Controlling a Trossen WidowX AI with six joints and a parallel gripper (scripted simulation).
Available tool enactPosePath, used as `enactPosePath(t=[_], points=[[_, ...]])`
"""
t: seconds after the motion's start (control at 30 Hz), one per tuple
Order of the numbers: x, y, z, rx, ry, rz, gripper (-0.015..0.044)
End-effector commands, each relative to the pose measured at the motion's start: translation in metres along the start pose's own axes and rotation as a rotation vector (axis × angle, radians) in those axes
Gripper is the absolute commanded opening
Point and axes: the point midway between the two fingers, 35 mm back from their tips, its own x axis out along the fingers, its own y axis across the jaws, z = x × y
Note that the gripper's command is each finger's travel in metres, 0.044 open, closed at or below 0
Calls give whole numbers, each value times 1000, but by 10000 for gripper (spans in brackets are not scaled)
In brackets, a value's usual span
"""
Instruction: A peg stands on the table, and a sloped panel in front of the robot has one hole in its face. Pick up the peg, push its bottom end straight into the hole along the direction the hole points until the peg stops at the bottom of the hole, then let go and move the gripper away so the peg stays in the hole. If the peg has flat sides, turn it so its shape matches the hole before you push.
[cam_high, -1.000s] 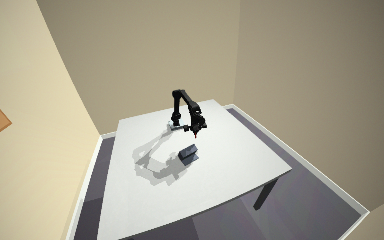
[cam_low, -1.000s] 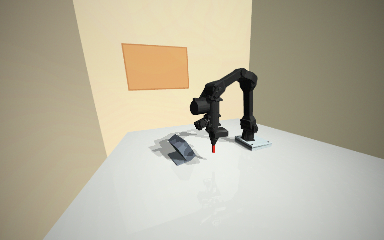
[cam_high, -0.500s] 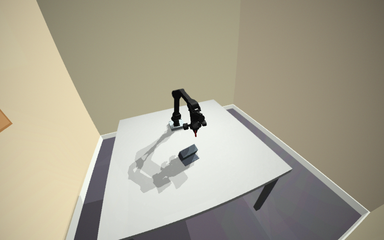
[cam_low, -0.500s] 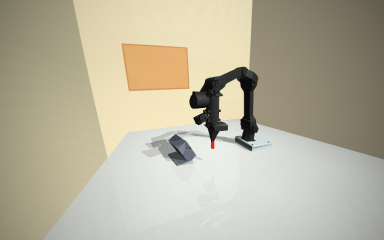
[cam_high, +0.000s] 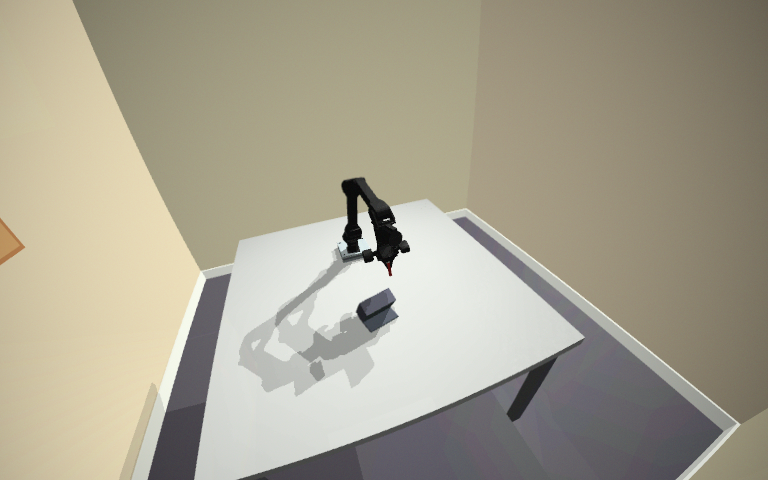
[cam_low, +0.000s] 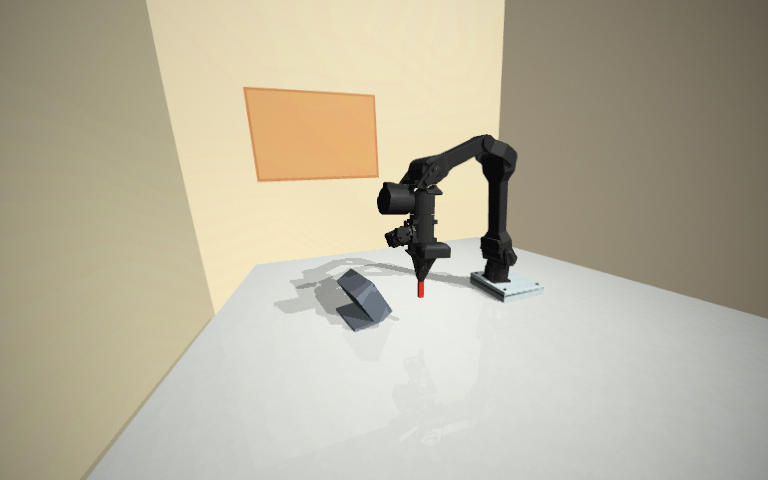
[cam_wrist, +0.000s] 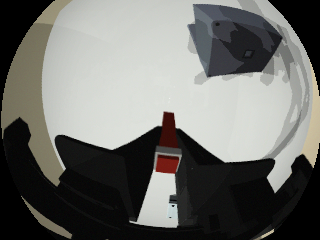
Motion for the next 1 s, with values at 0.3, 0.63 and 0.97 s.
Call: enactPosePath(t=[0.3, 0.63, 0.97], points=[[3, -11, 3, -12, -39, 51, 0], [4, -20, 6, -22, -79, 88, 0], [5, -28, 8, -33, -122, 121, 0]])
